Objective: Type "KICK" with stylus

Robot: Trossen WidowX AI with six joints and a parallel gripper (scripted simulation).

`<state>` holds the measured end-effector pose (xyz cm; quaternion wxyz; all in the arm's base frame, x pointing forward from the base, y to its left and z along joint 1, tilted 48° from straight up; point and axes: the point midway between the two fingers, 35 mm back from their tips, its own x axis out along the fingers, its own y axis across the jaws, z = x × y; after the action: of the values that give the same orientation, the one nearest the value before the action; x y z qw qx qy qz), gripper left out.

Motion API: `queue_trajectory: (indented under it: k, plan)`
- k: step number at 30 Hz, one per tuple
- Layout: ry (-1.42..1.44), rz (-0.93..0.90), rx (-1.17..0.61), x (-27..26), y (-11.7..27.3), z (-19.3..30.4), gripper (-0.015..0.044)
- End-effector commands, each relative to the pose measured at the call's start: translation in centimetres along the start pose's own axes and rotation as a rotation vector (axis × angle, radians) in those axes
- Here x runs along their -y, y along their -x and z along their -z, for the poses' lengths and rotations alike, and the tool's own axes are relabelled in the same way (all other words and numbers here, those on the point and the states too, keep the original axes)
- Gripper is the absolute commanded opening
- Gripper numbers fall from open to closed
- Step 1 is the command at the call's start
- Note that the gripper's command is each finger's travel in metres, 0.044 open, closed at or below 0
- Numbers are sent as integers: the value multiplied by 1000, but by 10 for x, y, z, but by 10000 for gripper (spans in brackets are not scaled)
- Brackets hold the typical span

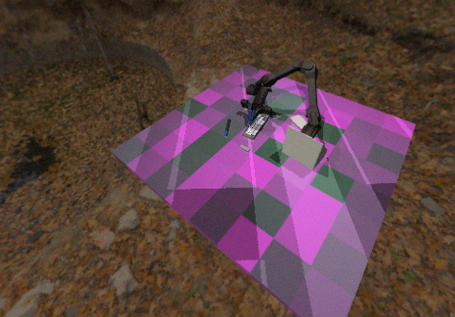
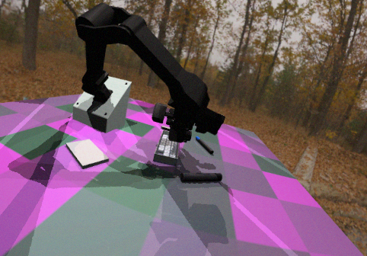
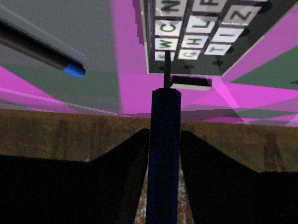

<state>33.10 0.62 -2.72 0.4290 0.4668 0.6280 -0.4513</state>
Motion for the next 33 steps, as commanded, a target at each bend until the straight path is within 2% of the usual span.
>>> queue_trajectory:
  k: [1,33]
  plan:
    - [5,-4,3,-1,1,0,81]
    - [5,-4,4,-2,-4,-11,81]
